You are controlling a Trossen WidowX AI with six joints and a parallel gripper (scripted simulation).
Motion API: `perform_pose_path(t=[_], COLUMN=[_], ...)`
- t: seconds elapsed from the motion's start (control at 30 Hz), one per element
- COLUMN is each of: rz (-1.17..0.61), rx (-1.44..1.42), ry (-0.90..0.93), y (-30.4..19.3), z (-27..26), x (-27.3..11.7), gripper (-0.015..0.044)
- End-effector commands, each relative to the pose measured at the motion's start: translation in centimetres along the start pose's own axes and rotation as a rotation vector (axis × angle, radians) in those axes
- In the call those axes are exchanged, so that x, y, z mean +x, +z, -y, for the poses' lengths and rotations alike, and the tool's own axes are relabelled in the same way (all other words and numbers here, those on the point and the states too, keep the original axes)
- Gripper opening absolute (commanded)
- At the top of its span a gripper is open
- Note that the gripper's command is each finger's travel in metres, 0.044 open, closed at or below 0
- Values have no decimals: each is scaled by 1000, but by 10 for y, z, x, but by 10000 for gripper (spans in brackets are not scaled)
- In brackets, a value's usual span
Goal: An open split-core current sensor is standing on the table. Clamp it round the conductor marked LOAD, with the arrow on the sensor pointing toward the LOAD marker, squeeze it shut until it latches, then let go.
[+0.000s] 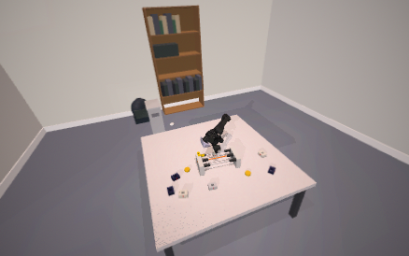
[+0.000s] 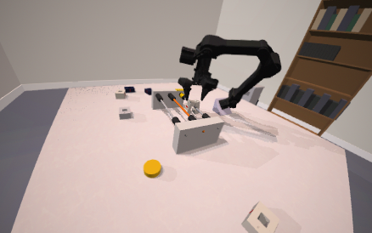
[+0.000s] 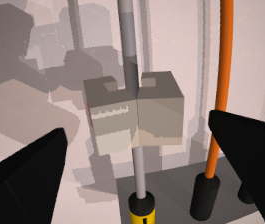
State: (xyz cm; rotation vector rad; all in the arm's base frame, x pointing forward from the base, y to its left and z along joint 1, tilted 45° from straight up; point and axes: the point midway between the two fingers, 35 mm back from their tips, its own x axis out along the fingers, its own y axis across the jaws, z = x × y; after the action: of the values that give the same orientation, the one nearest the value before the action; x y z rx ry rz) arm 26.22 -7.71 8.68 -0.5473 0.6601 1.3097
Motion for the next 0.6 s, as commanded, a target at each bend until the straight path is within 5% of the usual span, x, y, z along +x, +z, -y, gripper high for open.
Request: perform_pose_path(t=[0.0, 0.57], rz=[2, 3], rx=[2, -3], ry=[-2, 4], y=[0, -1], z=[0, 0], x=[0, 43], gripper=[440, 440])
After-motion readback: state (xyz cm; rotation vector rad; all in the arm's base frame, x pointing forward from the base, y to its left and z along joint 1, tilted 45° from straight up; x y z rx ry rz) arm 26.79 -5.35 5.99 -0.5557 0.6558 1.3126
